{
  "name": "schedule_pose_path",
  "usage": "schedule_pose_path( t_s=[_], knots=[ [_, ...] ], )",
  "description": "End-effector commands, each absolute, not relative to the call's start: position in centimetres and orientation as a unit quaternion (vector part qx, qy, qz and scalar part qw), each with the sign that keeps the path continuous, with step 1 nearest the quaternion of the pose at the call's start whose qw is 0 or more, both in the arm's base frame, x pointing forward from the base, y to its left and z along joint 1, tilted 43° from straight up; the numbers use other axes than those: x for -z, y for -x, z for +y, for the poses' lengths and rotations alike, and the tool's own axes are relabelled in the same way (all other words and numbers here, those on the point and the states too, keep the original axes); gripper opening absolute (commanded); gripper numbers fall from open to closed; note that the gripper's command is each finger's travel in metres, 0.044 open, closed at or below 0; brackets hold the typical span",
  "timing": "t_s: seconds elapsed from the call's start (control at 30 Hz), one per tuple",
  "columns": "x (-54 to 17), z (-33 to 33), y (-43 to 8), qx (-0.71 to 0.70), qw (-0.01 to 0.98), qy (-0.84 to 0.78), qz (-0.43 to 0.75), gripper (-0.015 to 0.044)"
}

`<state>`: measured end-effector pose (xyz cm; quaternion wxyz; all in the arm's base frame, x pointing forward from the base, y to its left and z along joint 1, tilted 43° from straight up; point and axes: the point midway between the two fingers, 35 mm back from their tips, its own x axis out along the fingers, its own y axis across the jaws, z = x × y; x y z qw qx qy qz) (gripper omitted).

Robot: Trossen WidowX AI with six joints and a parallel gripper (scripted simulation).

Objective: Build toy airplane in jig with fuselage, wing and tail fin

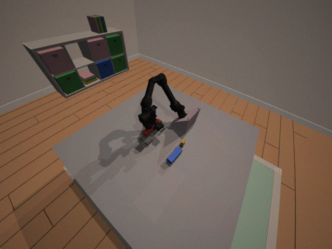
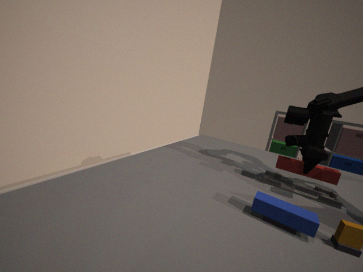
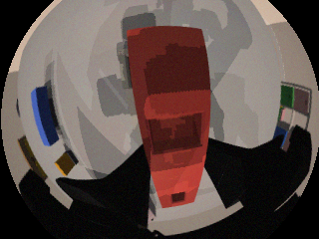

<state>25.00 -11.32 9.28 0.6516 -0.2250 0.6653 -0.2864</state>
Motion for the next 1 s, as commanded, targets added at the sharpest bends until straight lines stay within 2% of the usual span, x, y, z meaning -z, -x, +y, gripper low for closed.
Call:
schedule_pose_path(
  t_s=[0.0, 0.97],
  knots=[
    [-9.5, -11.4, -25.0, 0.287, 0.653, 0.227, 0.663, 0.0195],
    [-8.1, -12.8, -25.0, 0.287, 0.653, 0.227, 0.663, 0.0195]
  ],
)
